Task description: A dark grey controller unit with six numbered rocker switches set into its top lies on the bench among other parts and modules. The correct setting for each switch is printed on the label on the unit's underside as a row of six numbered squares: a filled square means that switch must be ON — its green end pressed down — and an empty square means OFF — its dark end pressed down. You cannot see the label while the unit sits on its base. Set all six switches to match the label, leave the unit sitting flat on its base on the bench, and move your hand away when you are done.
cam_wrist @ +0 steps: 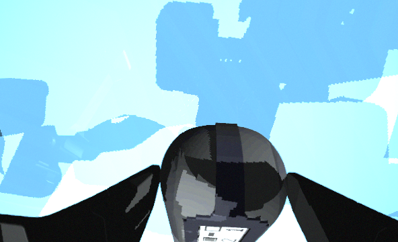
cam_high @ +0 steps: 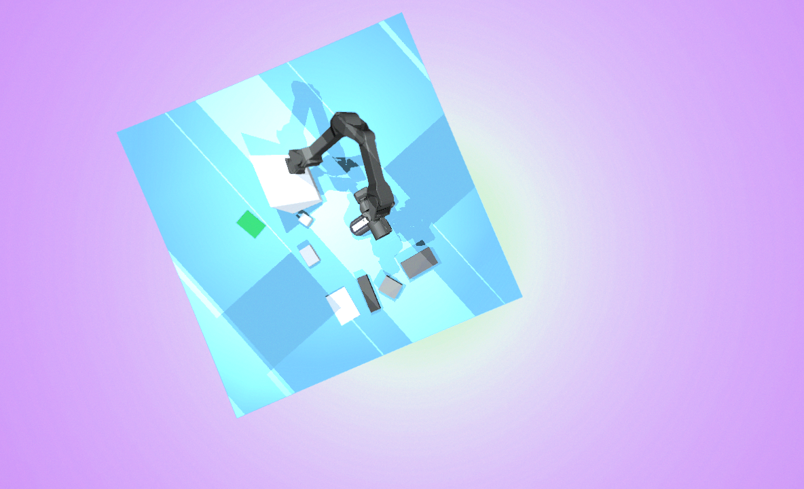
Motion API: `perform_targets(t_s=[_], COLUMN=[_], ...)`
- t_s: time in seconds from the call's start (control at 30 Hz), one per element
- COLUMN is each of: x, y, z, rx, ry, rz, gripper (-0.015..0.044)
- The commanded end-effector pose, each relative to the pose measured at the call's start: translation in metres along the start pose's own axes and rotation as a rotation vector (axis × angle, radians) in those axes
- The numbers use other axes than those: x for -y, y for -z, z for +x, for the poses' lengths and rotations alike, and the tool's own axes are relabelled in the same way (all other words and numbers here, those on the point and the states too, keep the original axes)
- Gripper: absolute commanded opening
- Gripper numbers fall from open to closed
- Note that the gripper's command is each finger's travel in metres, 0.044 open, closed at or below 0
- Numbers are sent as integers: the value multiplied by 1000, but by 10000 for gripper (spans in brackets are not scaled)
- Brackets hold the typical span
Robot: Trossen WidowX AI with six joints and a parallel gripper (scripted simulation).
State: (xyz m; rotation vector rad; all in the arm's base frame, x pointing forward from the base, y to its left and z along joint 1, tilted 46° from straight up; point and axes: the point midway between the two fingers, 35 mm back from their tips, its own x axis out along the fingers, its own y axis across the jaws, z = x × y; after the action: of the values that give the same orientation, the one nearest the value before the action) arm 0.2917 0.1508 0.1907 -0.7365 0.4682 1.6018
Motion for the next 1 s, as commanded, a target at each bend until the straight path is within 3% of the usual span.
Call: perform_targets(t_s=[0.0,0.97], x=[1,1], y=[5,23], z=[-4,-19], rx=[-7,-9], ry=[4,3], rz=[1,2], gripper=[336,336])
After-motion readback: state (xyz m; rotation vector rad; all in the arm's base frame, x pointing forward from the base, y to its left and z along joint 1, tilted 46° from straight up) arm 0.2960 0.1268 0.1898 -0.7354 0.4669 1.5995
